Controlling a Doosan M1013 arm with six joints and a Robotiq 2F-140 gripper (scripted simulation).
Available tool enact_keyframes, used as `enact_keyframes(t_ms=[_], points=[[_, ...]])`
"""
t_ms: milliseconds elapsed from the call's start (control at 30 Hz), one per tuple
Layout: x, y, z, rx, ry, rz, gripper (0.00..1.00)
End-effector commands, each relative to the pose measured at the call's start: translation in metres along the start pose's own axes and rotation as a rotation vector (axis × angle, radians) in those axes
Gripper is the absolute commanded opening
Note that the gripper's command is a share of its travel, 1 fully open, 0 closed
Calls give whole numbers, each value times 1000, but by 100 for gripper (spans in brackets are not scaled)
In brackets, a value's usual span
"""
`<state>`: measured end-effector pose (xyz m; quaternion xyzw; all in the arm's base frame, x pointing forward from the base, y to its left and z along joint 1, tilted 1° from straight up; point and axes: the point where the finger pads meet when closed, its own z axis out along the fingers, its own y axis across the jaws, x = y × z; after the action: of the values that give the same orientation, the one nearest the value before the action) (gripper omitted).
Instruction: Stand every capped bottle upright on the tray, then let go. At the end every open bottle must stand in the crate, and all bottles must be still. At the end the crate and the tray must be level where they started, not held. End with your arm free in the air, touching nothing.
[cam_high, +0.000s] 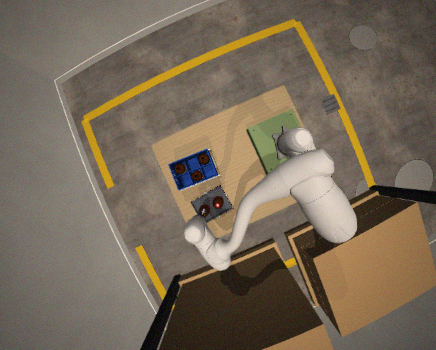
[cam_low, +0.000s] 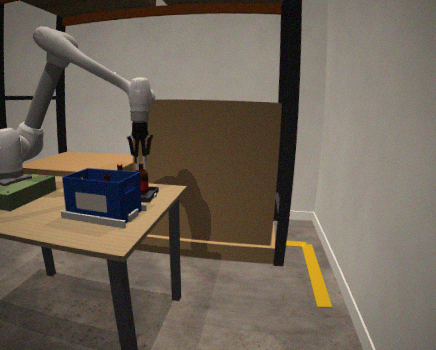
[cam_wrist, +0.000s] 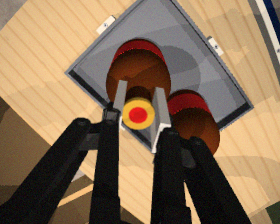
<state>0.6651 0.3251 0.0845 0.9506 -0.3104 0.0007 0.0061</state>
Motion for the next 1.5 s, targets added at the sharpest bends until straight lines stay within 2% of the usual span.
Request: enact_keyframes(t_ms=[0, 1467], points=[[0, 1, 3, -1, -2, 1, 0], [0, 4, 14, -2, -4, 2, 0]])
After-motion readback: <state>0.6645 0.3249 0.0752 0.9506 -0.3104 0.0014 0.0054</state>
